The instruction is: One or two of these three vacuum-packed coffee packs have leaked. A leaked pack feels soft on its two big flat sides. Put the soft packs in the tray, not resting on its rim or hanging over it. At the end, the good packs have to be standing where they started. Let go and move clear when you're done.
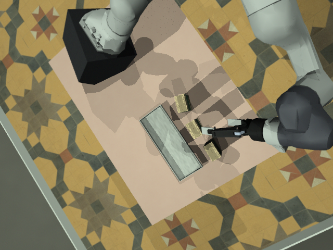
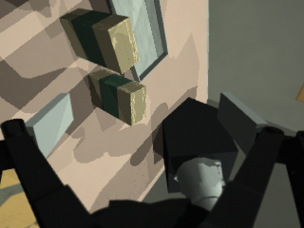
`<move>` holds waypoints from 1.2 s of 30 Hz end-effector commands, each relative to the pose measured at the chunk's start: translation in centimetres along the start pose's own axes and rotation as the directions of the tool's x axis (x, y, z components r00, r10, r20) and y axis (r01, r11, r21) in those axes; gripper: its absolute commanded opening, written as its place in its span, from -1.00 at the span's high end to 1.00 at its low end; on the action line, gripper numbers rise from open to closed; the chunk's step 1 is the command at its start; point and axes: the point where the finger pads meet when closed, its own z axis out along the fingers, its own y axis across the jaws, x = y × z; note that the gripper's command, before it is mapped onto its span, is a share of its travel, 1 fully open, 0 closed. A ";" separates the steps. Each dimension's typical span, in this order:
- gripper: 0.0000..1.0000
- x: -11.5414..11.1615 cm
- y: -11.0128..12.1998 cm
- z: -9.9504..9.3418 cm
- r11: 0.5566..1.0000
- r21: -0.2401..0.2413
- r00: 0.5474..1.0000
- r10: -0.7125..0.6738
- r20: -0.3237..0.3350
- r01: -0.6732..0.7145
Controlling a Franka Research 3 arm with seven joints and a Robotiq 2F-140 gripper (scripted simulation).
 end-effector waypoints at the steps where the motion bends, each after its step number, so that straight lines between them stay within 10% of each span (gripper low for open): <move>1: -1.00 0.1 0.1 0.1 1.000 -0.004 1.000 0.021 -0.004 -0.021; 20: -1.00 -1.4 -1.6 -2.5 0.997 -0.001 0.994 0.080 -0.068 -0.080; 22: -1.00 -4.4 -4.3 -6.9 0.984 0.036 0.968 0.181 -0.173 -0.177; 32: -1.00 -6.8 -6.0 -9.9 0.967 0.084 0.938 0.253 -0.238 -0.240; 36: -1.00 -7.1 -5.2 -4.7 0.979 0.167 0.981 0.139 -0.139 -0.115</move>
